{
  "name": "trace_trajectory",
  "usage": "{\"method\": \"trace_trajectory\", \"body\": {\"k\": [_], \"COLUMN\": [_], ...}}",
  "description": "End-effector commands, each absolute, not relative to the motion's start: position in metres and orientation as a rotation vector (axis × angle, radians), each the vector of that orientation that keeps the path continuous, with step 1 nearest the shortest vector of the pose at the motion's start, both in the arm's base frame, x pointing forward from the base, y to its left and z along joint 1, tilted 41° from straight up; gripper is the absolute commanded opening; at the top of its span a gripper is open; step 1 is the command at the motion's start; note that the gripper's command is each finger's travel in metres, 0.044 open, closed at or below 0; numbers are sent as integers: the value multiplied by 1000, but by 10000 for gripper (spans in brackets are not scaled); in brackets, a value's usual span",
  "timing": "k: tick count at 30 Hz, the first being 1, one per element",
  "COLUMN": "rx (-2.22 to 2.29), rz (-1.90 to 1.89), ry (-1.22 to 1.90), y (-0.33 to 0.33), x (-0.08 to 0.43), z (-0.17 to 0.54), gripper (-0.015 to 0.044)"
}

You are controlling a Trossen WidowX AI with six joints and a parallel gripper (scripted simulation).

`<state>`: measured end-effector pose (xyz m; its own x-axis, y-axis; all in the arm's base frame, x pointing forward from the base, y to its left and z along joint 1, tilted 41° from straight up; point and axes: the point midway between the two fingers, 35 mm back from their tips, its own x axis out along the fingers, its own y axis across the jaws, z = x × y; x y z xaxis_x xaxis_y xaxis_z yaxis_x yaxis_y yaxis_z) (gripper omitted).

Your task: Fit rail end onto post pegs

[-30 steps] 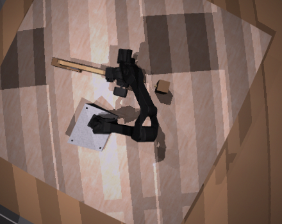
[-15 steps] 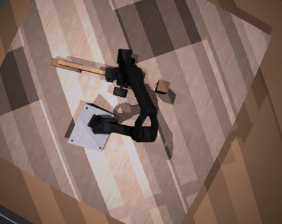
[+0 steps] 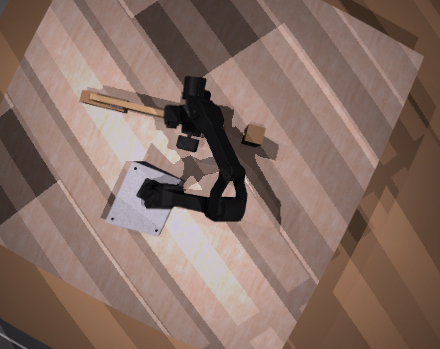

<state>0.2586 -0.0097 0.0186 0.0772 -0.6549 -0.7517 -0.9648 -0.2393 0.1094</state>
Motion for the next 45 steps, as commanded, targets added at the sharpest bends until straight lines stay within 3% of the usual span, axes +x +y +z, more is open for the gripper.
{"method": "trace_trajectory", "body": {"k": [1, 45], "rx": [-1939, -1940], "rz": [997, 996], "ry": [1594, 1595], "y": [-8, -17], "x": [258, 262], "z": [19, 27], "gripper": [0, 0]}}
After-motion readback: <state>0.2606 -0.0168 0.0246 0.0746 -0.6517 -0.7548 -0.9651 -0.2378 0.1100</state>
